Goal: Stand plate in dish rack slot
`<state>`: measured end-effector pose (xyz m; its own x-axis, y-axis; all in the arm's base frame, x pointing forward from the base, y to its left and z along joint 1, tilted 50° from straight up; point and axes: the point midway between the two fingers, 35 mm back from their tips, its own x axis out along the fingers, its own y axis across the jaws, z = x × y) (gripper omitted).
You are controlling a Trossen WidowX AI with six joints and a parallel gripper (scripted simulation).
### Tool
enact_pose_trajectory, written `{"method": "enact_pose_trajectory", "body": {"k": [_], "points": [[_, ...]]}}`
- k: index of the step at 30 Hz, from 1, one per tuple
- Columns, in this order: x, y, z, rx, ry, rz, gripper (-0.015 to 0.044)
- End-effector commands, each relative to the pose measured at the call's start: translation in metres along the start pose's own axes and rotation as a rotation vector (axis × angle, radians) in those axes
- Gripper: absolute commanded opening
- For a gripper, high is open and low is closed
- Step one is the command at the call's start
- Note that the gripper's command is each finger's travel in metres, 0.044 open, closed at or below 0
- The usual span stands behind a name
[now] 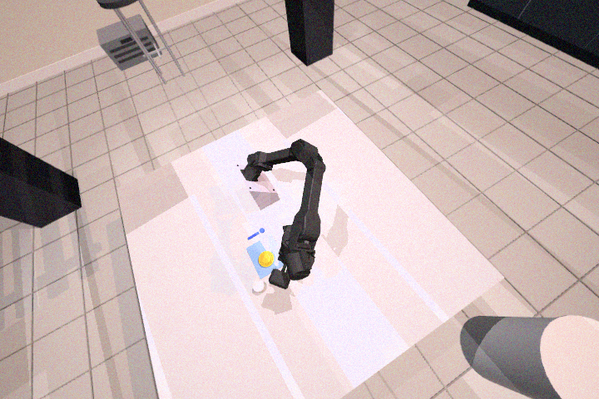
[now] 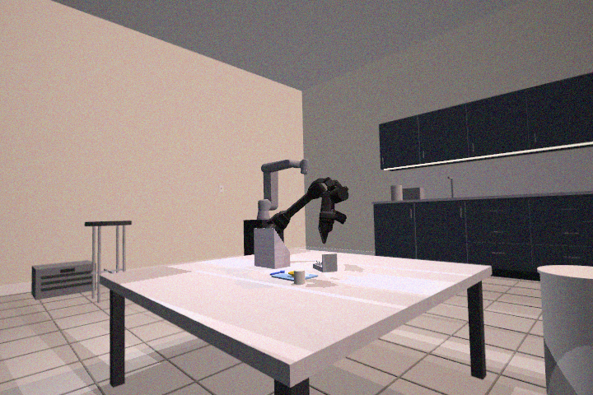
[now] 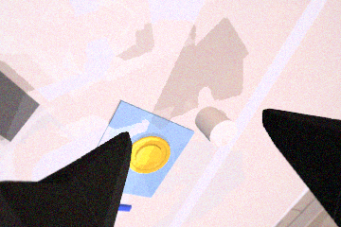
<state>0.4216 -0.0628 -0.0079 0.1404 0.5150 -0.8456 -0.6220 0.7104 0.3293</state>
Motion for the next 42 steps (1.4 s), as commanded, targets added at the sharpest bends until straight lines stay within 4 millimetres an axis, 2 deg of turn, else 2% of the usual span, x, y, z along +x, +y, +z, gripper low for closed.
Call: {"method": "enact_pose_trajectory", "body": {"k": [1,20,27,29,35,37,42], "points": [[-0.002,-0.004,-0.027,0.136,0.006,0.052,0.0400],[-0.015,0.000,-0.130,0.710,-0.002,0.310,0.0400],[-0.017,0.002,-0.137,0.752,-0.005,0.332,0.0400],[-0.006,0.004,-0.134,0.753,-0.005,0.330,0.0400],[0.079,0.039,-0.116,0.753,-0.007,0.334,0.0400],[0.087,0.044,-0.114,0.752,-0.007,0.337,0.0400],[0.087,0.044,-0.114,0.752,-0.007,0.337,0.0400]]}}
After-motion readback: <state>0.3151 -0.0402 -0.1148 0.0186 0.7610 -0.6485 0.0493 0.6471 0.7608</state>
